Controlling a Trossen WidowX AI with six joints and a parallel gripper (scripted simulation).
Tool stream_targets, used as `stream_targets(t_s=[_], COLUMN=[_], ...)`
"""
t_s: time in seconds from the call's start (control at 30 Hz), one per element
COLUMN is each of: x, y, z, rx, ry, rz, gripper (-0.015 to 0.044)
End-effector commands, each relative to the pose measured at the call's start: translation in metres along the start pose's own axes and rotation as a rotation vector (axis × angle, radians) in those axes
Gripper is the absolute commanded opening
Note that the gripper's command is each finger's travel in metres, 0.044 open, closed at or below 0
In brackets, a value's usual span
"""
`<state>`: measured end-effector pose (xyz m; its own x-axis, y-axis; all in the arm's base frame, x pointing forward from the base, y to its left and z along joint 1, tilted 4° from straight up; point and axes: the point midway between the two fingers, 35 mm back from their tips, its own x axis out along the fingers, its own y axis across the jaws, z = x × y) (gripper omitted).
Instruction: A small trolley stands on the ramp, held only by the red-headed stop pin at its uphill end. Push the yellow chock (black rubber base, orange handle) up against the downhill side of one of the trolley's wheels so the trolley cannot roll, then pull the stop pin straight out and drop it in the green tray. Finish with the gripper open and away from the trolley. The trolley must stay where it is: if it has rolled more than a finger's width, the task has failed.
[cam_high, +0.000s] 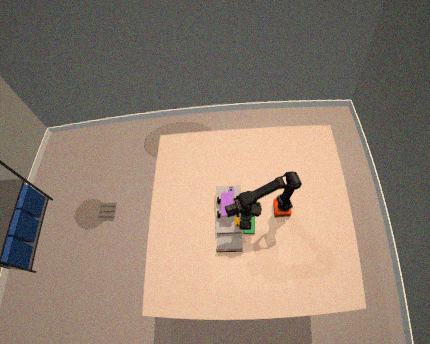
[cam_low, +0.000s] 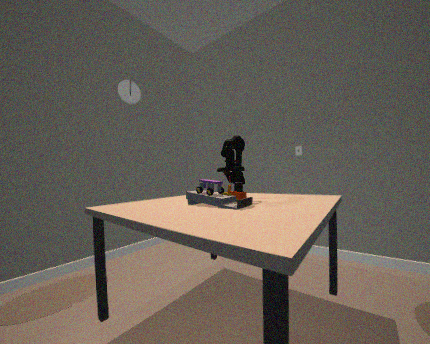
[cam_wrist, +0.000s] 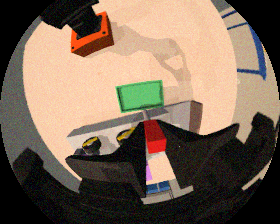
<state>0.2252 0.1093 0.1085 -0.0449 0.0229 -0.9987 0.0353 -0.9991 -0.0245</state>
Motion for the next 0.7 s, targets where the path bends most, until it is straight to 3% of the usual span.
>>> stream_targets(t_s=[0.0, 0.47, 0.67], x=[0.0, 0.021, 0.034], y=[0.0, 0.001, -0.003], z=[0.0, 0.013, 0.013], rx=[-0.023, -0.023, -0.02], ry=[0.0, -0.002, -0.007], rz=[-0.008, -0.011, -0.129], gripper=[0.0, 0.0, 0.0])
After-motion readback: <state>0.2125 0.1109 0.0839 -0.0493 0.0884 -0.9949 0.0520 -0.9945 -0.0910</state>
